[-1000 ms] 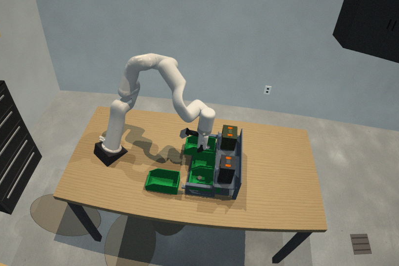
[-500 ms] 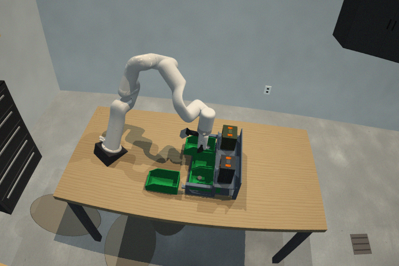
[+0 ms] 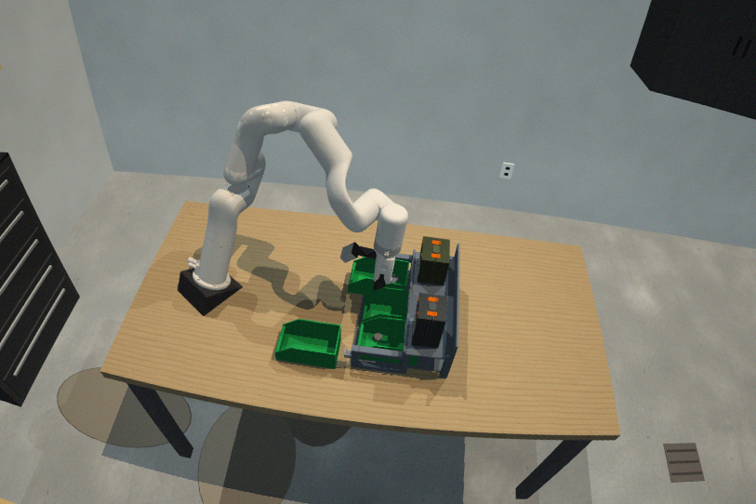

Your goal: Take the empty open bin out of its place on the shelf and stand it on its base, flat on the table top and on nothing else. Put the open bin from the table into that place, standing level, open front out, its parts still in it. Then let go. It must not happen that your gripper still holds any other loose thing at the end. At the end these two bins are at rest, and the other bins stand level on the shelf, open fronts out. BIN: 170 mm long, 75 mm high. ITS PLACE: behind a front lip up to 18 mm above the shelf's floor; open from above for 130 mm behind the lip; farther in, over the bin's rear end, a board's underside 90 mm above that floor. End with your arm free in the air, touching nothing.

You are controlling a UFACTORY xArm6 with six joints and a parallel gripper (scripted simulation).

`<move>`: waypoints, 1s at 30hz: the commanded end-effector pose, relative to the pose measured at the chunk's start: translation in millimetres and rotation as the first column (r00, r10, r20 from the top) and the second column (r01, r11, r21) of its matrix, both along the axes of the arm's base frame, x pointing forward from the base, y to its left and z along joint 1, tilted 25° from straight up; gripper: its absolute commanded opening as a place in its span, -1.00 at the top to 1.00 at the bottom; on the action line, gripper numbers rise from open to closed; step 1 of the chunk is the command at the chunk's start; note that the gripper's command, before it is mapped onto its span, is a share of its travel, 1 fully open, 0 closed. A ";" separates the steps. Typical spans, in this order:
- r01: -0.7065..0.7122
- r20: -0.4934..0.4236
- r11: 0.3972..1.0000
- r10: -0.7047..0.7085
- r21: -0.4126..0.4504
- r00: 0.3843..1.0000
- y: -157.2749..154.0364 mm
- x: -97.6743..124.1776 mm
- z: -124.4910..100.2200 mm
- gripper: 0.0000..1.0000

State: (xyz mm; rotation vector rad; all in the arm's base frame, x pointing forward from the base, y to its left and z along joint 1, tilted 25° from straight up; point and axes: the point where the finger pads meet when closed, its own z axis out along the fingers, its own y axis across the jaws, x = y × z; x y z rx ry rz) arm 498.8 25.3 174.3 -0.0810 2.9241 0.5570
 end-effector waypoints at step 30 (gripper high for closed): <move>0.001 0.004 1.000 -0.001 0.000 1.000 -4.9 -1.6 12.5 0.81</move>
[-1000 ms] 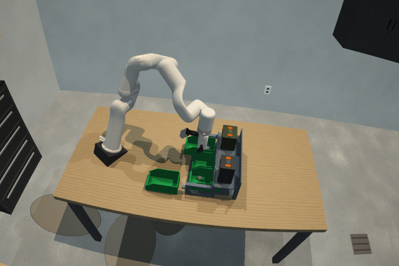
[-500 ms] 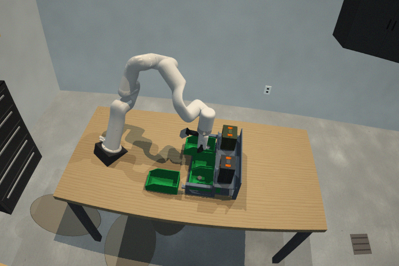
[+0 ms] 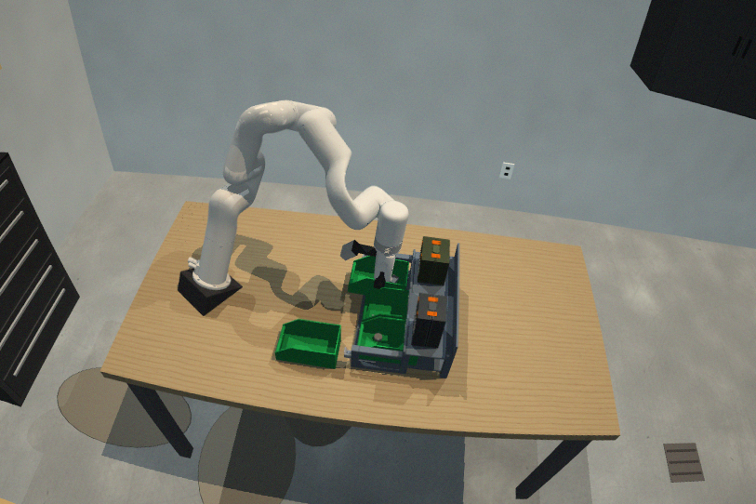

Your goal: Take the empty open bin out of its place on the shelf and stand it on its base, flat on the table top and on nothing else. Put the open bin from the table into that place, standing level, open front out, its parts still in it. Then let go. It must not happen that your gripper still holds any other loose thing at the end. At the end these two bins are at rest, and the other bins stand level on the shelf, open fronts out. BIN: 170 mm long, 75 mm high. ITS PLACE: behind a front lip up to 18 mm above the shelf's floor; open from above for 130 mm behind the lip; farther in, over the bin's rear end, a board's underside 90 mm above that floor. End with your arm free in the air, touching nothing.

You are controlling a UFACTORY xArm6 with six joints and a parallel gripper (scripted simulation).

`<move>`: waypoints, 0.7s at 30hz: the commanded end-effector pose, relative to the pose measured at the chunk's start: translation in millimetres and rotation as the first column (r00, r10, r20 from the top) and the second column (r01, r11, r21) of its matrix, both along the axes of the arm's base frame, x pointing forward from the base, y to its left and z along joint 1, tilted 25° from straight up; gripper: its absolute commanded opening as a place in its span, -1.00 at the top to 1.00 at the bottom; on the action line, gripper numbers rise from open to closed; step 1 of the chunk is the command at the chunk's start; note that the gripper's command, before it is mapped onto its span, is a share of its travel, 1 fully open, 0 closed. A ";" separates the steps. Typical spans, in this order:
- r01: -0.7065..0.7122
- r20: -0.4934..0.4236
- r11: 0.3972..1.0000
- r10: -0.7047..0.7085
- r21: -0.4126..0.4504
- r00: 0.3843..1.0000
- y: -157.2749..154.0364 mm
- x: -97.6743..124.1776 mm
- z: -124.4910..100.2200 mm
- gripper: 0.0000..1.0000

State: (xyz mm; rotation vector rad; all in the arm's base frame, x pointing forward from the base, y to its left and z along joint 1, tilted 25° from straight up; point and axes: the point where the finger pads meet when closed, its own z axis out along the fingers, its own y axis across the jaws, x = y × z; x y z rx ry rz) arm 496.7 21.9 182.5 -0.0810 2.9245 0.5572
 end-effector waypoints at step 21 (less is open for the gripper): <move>0.001 0.004 1.000 -0.001 -0.001 1.000 -12.5 -6.0 31.3 0.81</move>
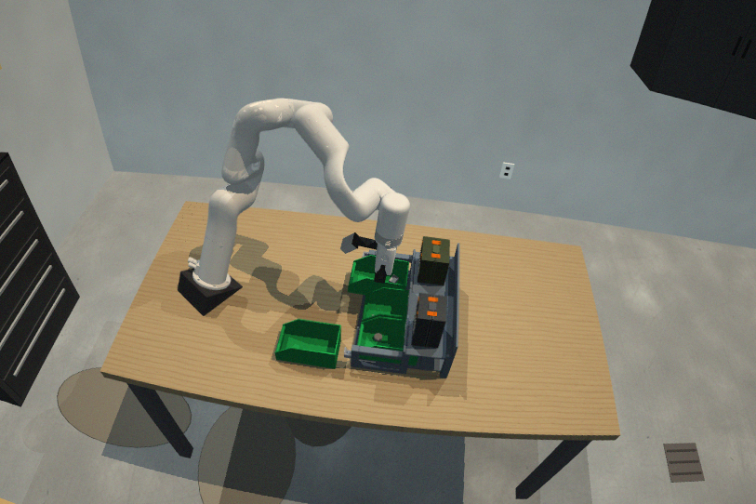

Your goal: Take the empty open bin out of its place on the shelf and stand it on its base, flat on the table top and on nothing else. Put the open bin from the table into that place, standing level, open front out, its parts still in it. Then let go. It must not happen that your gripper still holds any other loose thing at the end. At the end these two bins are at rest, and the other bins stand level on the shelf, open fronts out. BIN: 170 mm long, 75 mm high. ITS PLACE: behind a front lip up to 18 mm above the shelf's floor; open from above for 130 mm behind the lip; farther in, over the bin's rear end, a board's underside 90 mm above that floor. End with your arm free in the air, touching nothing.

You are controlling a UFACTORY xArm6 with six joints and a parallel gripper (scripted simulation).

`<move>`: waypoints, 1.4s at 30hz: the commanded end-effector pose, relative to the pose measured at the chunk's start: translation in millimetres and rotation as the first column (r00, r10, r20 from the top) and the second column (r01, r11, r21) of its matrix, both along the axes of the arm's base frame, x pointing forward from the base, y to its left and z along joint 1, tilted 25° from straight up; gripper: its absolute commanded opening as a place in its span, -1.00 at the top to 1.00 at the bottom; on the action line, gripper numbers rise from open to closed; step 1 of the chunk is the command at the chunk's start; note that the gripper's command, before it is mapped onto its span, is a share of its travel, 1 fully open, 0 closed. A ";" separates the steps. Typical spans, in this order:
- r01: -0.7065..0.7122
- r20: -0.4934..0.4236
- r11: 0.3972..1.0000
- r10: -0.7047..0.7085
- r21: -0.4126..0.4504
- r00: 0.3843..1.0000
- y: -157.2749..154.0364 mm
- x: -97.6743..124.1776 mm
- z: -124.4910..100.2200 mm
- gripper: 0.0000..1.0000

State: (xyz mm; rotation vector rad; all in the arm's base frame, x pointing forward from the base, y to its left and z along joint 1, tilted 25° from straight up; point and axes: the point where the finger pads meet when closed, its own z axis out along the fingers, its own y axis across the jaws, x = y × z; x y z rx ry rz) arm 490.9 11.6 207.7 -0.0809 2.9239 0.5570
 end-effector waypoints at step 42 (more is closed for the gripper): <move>0.001 0.004 1.000 -0.001 -0.001 1.000 -21.9 -11.8 54.2 0.81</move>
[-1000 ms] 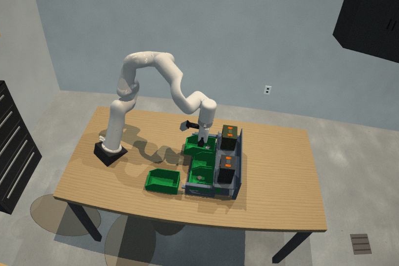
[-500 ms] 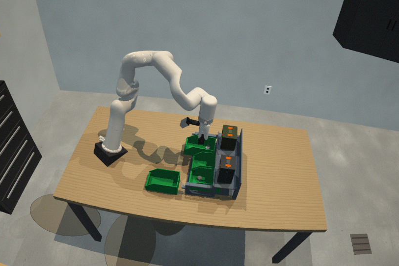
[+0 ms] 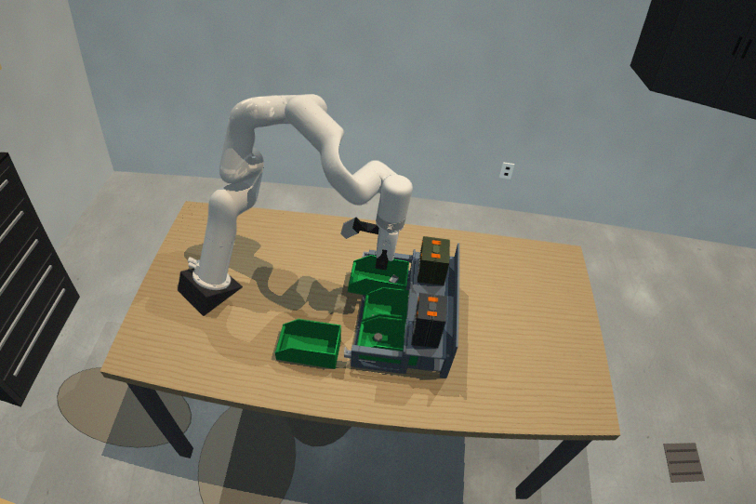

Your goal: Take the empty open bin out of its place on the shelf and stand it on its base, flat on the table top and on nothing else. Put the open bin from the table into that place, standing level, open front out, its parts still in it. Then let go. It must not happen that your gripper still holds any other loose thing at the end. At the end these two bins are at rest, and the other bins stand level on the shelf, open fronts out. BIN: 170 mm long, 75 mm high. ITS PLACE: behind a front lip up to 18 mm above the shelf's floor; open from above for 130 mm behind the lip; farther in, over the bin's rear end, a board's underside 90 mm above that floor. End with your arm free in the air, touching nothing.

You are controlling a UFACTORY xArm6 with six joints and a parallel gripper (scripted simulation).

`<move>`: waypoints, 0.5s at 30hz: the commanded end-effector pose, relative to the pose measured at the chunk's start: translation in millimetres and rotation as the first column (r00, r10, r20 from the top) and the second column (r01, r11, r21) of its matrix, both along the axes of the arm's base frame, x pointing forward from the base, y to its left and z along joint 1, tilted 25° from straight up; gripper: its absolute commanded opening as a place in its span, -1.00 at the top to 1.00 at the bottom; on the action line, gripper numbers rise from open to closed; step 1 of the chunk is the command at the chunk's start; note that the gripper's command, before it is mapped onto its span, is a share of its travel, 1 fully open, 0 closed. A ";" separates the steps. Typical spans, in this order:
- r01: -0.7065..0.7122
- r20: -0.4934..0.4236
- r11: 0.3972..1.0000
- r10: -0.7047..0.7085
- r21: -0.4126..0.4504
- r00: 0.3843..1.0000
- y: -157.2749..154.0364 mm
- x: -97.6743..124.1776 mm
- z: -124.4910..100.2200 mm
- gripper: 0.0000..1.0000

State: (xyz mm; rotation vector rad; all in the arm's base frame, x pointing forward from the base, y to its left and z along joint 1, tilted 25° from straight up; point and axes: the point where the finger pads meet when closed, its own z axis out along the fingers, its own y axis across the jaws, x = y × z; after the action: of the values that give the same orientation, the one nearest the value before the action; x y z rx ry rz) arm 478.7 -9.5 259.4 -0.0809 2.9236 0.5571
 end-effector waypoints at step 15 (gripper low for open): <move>0.001 0.004 1.000 -0.001 -0.001 1.000 -2.6 -0.6 6.9 0.81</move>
State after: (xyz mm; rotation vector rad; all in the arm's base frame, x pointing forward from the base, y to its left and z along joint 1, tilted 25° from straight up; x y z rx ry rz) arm 477.3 -11.5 264.3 -0.0809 2.9241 0.5575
